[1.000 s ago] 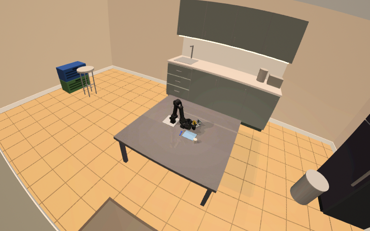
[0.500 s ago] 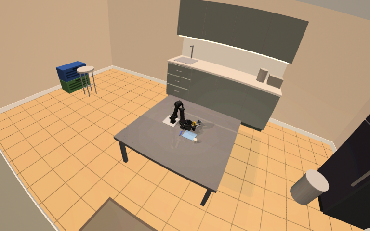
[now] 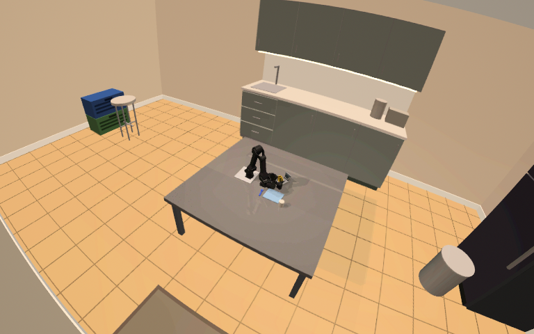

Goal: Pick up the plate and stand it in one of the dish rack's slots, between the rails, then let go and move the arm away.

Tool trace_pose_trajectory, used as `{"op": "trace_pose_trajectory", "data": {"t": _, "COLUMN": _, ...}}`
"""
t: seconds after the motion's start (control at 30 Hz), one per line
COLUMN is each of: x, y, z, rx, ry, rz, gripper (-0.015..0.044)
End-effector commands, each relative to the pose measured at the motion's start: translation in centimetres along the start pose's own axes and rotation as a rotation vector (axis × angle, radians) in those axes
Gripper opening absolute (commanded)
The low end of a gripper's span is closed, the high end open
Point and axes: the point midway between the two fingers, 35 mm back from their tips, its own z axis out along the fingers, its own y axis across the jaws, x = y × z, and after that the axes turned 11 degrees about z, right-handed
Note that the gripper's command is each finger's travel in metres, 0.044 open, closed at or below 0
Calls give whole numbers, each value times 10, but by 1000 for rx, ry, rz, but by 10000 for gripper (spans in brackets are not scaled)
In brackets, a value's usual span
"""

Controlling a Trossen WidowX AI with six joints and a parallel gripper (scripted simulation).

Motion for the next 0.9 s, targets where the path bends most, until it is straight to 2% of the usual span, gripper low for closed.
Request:
{"op": "trace_pose_trajectory", "data": {"t": 0.0, "x": 0, "y": 0, "z": 0, "rx": 0, "ry": 0, "rz": 0, "gripper": 289}}
{"op": "trace_pose_trajectory", "data": {"t": 0.13, "x": 0, "y": 0, "z": 0, "rx": 0, "ry": 0, "rz": 0, "gripper": 394}}
{"op": "trace_pose_trajectory", "data": {"t": 0.17, "x": 0, "y": 0, "z": 0, "rx": 0, "ry": 0, "rz": 0, "gripper": 400}}
{"op": "trace_pose_trajectory", "data": {"t": 0.5, "x": -7, "y": -1, "z": 0, "rx": 0, "ry": -1, "rz": 0, "gripper": 400}}
{"op": "trace_pose_trajectory", "data": {"t": 0.87, "x": -115, "y": 14, "z": -11, "rx": -6, "ry": -17, "rz": 7, "gripper": 400}}
